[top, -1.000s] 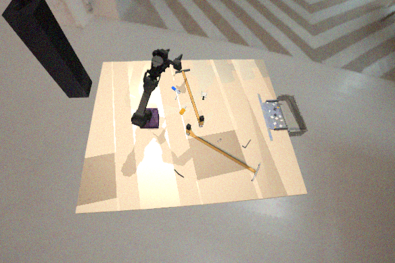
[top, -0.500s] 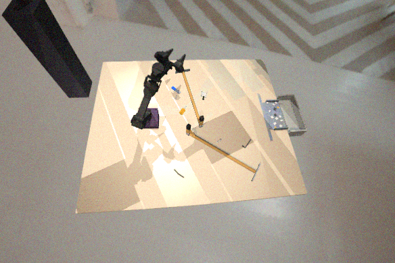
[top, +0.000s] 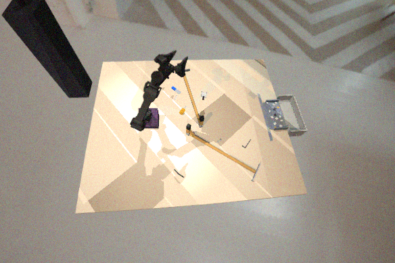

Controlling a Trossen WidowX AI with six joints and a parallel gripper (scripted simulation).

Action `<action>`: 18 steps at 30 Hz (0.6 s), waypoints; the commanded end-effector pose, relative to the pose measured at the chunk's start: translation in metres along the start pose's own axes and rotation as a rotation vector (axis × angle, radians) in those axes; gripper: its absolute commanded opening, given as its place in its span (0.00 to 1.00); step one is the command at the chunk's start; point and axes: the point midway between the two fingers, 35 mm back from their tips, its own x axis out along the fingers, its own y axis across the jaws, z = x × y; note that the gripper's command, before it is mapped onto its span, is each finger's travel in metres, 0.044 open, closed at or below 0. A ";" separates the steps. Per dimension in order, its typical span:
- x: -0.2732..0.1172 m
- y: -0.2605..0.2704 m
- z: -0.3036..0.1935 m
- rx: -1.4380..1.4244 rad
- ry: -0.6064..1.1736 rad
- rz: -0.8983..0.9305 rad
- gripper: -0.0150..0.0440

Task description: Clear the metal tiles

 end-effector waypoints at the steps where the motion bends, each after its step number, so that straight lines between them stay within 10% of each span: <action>1: -0.009 -0.016 0.009 -0.020 -0.040 -0.036 1.00; 18: -0.043 -0.080 0.040 -0.139 -0.171 -0.212 1.00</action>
